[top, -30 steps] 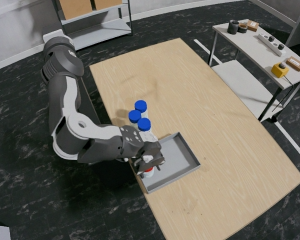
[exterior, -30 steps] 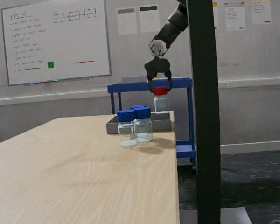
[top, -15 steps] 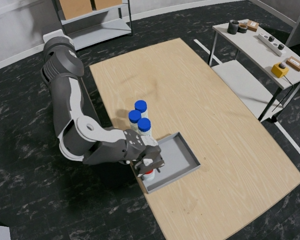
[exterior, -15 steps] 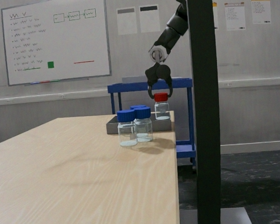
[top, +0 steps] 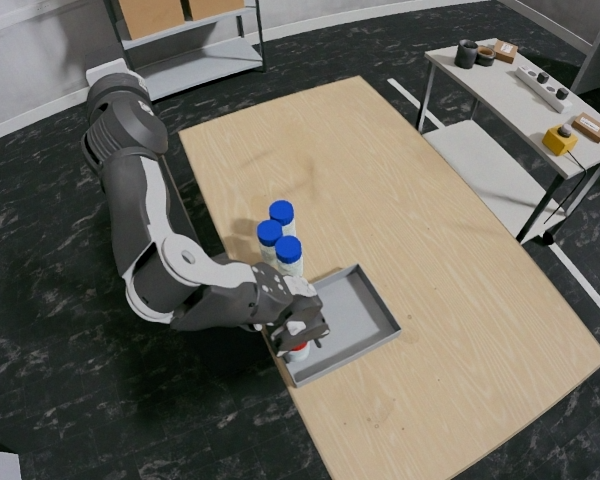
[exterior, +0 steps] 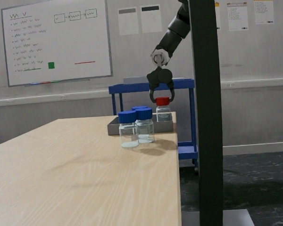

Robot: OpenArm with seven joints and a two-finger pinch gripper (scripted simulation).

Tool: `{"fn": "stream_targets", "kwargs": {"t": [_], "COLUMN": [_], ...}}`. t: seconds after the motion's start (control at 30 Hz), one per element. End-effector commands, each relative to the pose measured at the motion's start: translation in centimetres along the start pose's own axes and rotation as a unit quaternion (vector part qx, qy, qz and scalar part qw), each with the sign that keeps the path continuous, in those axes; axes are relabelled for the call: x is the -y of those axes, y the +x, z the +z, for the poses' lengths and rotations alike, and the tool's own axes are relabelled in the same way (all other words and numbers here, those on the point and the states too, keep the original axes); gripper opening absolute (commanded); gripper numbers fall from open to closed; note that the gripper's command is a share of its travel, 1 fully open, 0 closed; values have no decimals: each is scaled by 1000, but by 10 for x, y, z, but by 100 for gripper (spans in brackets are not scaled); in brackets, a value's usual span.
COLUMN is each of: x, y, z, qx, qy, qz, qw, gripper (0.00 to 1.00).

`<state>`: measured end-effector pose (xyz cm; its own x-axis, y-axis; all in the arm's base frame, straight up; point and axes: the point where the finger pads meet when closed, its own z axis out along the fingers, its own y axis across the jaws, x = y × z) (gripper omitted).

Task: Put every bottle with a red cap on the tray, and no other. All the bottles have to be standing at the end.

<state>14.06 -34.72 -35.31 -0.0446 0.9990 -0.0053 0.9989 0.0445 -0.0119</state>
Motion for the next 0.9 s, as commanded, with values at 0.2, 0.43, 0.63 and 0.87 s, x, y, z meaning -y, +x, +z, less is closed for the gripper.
{"fn": "stream_targets", "kwargs": {"t": [0.2, 0.43, 0.63, 0.87], "x": [-3, -3, -2, -2], "y": [-2, -2, -2, -2], "z": [4, 4, 4, 4], "qx": [2, 2, 3, 3], "qy": [-7, -7, -5, -5], "qz": [0, 0, 1, 1], "qw": [1000, 1000, 1000, 1000], "gripper": [0, 0, 0, 0]}}
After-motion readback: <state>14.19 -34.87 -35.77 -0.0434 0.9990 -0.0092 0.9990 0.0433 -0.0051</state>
